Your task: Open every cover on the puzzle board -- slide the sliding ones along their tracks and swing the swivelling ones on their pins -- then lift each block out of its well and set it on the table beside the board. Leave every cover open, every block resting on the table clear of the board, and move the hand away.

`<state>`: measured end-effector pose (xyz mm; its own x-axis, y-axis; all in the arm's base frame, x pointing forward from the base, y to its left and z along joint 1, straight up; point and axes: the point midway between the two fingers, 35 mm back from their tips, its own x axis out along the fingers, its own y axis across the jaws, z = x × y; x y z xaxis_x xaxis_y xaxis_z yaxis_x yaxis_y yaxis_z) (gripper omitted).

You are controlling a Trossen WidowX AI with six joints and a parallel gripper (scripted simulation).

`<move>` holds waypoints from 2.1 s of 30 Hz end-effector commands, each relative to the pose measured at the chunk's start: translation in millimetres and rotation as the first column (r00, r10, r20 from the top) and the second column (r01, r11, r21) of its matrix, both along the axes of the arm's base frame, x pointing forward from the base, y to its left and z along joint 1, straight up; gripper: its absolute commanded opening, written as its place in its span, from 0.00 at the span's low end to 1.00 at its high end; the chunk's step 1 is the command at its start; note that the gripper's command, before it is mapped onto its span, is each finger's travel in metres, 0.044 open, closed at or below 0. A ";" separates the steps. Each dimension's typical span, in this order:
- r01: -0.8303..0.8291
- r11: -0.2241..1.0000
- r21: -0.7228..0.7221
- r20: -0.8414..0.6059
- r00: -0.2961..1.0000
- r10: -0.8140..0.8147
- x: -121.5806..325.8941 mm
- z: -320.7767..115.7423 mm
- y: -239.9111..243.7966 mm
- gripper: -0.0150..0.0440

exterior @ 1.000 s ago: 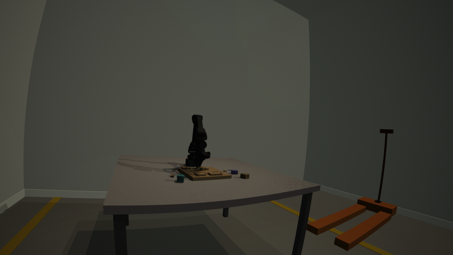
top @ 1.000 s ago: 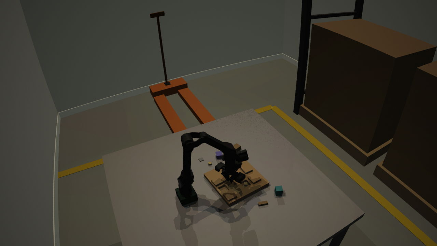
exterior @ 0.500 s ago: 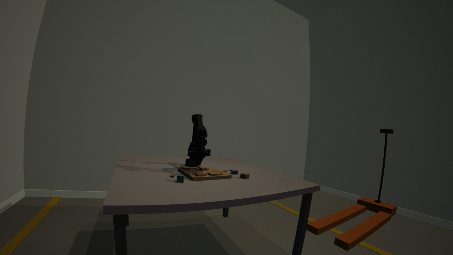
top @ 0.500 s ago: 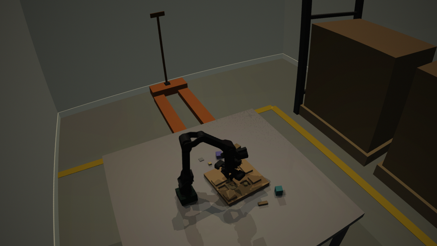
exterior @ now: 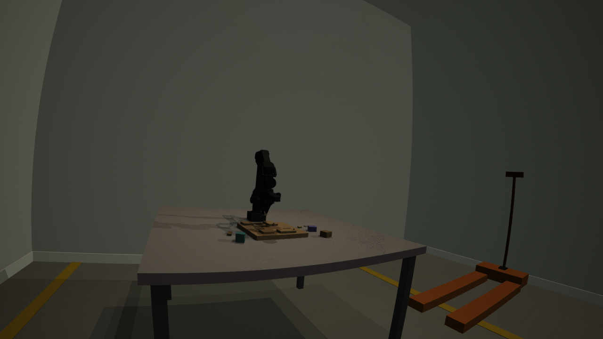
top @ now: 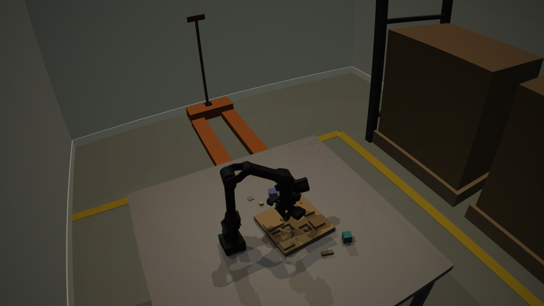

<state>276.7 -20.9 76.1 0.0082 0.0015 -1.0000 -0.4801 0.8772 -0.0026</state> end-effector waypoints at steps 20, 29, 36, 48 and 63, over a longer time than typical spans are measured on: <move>-0.002 1.000 0.005 0.014 1.000 0.002 -1.1 21.4 54.2 0.39; -0.002 1.000 0.008 0.013 1.000 0.002 -8.7 21.5 89.3 0.39; -0.002 1.000 0.010 0.013 1.000 0.002 -17.7 21.6 115.7 0.39; -0.002 1.000 0.014 0.011 1.000 0.002 -39.1 21.8 158.1 0.39; -0.002 1.000 0.018 0.008 1.000 0.002 -75.4 22.0 204.8 0.39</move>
